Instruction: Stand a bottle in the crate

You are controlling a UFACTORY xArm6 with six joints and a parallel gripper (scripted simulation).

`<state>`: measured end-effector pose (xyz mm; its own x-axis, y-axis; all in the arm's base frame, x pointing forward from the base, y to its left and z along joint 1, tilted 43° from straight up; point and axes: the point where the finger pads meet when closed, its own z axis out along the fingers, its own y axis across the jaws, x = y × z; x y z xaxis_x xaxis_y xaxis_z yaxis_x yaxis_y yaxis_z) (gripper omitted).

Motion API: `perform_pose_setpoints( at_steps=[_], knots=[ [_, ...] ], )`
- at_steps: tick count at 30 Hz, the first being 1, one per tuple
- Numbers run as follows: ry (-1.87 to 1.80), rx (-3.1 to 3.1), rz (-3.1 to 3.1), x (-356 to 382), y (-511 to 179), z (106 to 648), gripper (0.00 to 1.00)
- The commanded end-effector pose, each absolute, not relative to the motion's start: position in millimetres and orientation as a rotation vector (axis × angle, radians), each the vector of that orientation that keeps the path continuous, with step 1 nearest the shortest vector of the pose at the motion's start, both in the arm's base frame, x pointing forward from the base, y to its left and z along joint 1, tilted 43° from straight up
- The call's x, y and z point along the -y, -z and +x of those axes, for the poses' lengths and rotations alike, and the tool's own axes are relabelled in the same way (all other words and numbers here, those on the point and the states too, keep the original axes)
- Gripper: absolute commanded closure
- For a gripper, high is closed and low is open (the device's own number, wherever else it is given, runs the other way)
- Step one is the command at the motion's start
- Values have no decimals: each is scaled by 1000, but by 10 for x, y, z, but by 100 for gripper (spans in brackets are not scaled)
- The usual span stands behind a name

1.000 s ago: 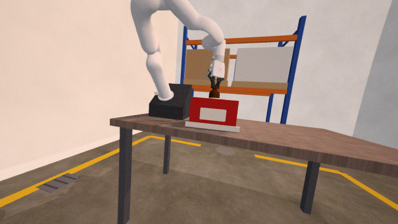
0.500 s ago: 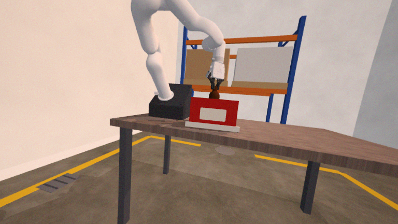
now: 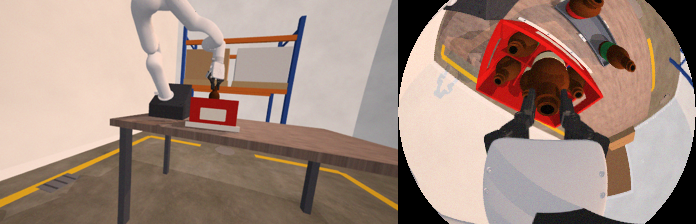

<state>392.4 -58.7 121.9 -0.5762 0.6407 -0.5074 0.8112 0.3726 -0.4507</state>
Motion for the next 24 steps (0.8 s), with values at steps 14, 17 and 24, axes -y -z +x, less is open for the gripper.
perform_pose_setpoints(
  at_steps=[14, 17, 24],
  knots=[
    [994, -2386, 1291, 598, -1209, 3934, 100],
    [994, -2386, 1291, 606, -1200, 3932, 100],
    [994, -2386, 1291, 647, -1156, 3927, 100]
  ],
)
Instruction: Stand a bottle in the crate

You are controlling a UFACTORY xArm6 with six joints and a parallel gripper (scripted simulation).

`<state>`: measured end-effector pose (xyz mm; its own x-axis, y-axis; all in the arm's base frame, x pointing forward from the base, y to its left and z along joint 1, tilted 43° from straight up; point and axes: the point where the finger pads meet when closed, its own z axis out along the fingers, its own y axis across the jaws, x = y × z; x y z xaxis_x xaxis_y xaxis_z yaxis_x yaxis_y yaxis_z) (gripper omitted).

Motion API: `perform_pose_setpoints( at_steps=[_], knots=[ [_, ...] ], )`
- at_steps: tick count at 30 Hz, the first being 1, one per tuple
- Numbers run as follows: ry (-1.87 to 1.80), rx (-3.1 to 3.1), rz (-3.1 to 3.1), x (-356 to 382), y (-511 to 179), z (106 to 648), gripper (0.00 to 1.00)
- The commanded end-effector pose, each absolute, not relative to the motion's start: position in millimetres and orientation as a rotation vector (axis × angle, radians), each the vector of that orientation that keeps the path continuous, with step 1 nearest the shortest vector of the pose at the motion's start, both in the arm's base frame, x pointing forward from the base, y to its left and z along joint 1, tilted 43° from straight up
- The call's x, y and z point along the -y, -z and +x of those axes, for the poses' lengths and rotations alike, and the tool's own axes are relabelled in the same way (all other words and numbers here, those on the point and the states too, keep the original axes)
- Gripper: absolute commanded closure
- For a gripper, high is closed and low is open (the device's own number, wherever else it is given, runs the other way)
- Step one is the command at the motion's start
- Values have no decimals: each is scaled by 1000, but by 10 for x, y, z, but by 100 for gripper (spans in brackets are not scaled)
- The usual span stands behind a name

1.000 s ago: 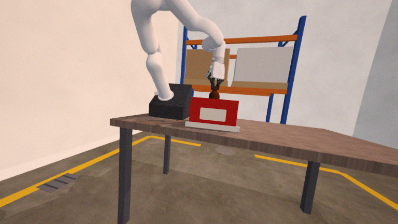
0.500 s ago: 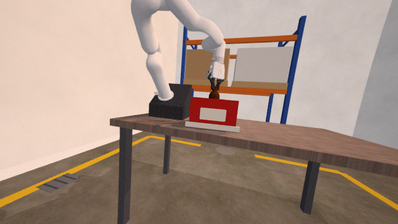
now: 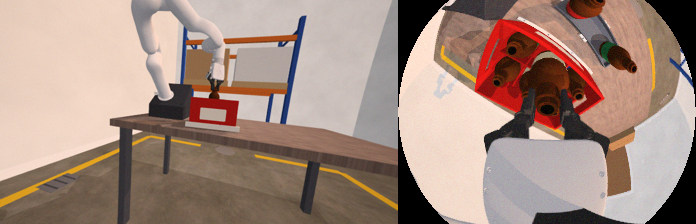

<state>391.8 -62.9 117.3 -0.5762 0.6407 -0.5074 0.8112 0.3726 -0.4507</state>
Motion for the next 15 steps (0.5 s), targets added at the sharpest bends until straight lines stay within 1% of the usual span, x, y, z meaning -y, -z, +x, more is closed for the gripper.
perform_pose_setpoints(
  at_steps=[1, 15],
  knots=[
    [994, -2386, 1291, 654, -1148, 3926, 100],
    [994, -2386, 1291, 750, -1044, 3913, 100]
  ],
)
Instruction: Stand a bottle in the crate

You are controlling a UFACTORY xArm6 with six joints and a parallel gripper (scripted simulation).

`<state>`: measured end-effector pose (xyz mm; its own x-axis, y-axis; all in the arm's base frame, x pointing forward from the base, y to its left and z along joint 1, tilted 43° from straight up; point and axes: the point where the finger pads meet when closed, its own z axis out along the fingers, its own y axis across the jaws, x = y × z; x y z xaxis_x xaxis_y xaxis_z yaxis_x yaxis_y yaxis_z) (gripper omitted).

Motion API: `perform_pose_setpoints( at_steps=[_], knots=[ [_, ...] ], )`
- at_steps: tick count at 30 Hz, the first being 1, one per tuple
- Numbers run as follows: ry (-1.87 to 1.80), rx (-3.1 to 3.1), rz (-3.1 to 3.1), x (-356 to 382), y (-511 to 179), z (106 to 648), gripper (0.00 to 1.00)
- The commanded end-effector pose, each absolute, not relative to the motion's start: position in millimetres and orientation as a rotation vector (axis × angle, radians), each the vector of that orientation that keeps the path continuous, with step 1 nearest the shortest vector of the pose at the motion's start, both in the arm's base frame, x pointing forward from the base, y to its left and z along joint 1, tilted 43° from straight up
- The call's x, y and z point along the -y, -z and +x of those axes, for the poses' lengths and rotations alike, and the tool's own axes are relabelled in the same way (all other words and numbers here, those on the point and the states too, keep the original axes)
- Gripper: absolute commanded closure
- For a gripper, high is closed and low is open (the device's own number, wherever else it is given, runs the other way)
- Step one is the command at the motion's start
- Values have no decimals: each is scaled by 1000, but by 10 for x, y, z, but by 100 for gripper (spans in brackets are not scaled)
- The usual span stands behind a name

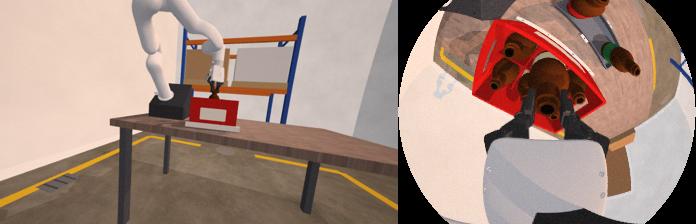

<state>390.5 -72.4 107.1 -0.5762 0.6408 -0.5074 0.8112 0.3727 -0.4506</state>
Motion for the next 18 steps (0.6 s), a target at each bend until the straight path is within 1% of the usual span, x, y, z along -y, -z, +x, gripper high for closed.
perform_pose_setpoints(
  at_steps=[1, 18],
  knots=[
    [994, -2386, 1291, 758, -1035, 3911, 100],
    [994, -2386, 1291, 840, -945, 3900, 100]
  ],
)
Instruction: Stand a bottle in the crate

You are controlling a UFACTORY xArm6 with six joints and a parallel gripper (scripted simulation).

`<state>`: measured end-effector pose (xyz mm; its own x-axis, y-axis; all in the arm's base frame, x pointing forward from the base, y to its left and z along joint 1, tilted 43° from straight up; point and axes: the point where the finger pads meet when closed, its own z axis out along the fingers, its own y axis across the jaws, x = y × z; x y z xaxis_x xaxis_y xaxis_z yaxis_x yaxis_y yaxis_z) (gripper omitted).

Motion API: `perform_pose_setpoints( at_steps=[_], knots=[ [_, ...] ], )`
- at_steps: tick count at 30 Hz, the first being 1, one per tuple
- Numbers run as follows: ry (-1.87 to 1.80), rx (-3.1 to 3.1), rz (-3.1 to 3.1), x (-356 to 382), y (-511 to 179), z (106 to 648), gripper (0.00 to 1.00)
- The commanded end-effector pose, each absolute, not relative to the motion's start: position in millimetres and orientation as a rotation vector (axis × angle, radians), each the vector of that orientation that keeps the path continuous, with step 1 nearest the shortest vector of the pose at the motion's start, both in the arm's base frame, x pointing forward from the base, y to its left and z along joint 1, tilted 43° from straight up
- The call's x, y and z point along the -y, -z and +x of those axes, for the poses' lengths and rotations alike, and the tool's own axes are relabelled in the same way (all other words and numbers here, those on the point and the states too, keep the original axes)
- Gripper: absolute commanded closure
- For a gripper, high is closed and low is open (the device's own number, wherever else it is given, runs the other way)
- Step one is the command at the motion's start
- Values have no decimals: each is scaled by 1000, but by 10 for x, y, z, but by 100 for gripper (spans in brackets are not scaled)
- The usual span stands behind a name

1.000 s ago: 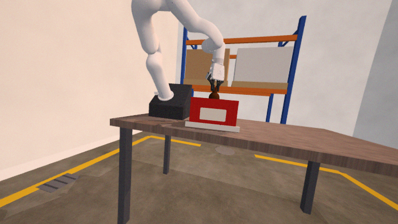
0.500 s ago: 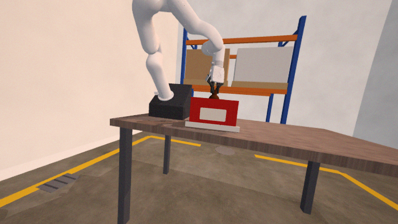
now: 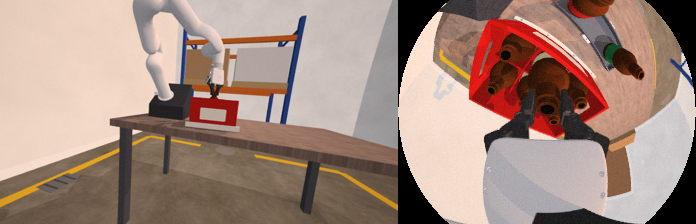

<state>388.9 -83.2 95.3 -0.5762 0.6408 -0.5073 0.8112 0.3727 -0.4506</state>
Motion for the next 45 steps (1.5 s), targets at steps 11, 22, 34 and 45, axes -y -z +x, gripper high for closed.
perform_pose_setpoints(
  at_steps=[11, 22, 34, 45],
  knots=[
    [994, -2386, 1291, 849, -935, 3899, 100],
    [994, -2386, 1291, 849, -935, 3899, 100],
    [994, -2386, 1291, 861, -922, 3897, 100],
    [994, -2386, 1291, 903, -877, 3891, 100]
  ],
)
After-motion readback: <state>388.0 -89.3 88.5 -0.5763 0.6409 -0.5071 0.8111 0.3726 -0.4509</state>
